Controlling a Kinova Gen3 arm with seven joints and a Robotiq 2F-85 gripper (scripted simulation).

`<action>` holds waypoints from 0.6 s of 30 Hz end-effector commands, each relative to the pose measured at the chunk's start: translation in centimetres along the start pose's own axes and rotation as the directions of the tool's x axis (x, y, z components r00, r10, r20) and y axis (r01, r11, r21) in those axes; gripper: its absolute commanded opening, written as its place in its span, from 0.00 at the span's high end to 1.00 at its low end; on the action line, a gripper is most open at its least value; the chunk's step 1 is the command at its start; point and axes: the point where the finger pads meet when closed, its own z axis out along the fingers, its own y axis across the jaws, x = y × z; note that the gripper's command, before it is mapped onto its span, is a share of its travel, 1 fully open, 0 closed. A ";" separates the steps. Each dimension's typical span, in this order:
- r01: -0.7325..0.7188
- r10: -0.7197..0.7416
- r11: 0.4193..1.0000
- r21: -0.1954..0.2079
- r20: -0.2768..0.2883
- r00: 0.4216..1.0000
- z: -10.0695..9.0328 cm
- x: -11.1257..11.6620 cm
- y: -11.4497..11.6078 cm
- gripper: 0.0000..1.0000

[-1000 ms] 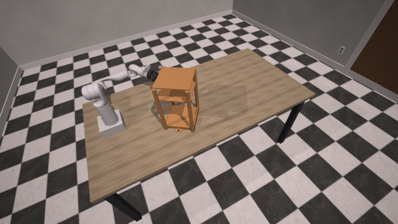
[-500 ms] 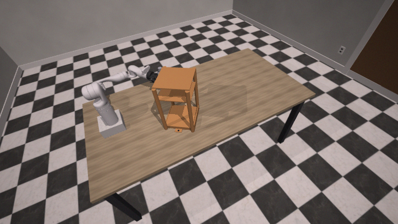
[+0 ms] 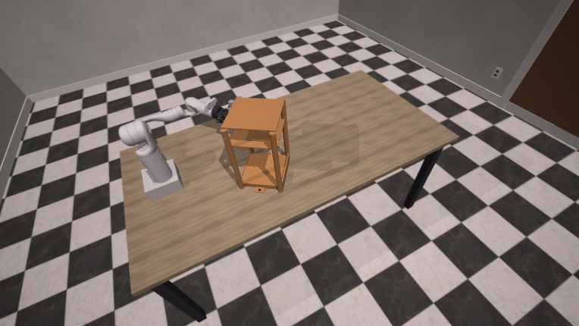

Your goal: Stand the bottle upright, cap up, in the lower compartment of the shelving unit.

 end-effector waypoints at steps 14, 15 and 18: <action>-0.002 0.002 1.000 0.002 -0.003 1.000 0.7 0.1 3.4 1.00; -0.002 0.002 1.000 0.002 -0.003 1.000 0.8 0.1 3.6 1.00; -0.002 0.002 1.000 0.002 -0.003 1.000 1.0 0.1 4.5 1.00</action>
